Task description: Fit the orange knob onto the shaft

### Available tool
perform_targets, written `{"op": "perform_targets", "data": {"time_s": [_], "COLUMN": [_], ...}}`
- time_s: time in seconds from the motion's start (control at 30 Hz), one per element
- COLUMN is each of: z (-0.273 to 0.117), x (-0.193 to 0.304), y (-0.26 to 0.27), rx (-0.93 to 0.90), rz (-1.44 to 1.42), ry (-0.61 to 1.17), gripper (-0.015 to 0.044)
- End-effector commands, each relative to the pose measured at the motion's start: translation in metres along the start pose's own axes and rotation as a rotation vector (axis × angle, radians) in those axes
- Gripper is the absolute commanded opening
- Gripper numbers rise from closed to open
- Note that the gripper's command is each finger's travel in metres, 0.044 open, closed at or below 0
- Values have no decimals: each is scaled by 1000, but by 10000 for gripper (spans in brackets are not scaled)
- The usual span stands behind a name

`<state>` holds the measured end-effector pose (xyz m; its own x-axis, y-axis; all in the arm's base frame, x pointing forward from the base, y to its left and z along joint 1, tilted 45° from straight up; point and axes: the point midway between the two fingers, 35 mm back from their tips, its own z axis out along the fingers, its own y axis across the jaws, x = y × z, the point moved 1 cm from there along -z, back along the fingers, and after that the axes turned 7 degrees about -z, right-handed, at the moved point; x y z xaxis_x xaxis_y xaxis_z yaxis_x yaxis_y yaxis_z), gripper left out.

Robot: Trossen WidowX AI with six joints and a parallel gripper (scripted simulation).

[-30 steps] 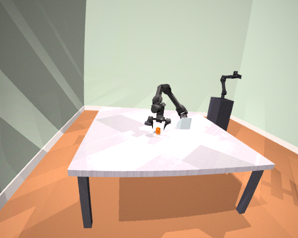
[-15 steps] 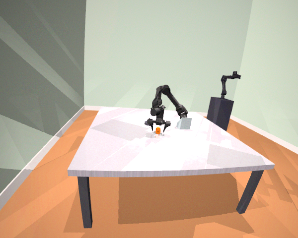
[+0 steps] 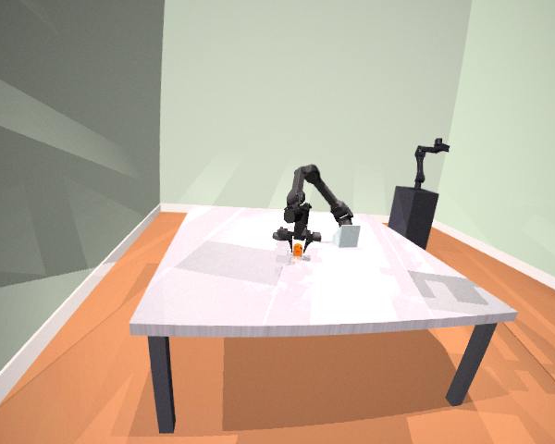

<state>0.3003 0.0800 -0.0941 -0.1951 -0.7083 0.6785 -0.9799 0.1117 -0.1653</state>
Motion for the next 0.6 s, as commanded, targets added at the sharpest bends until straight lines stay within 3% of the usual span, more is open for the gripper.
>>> {"op": "perform_targets", "data": {"time_s": [0.0, 0.23, 0.57], "z": [0, 0, -4], "x": [0, 0, 6], "y": [0, 0, 0], "rx": [3, 3, 13], "rz": [-4, -4, -1], "ry": [2, 2, -104], "gripper": [227, 180, 179]}}
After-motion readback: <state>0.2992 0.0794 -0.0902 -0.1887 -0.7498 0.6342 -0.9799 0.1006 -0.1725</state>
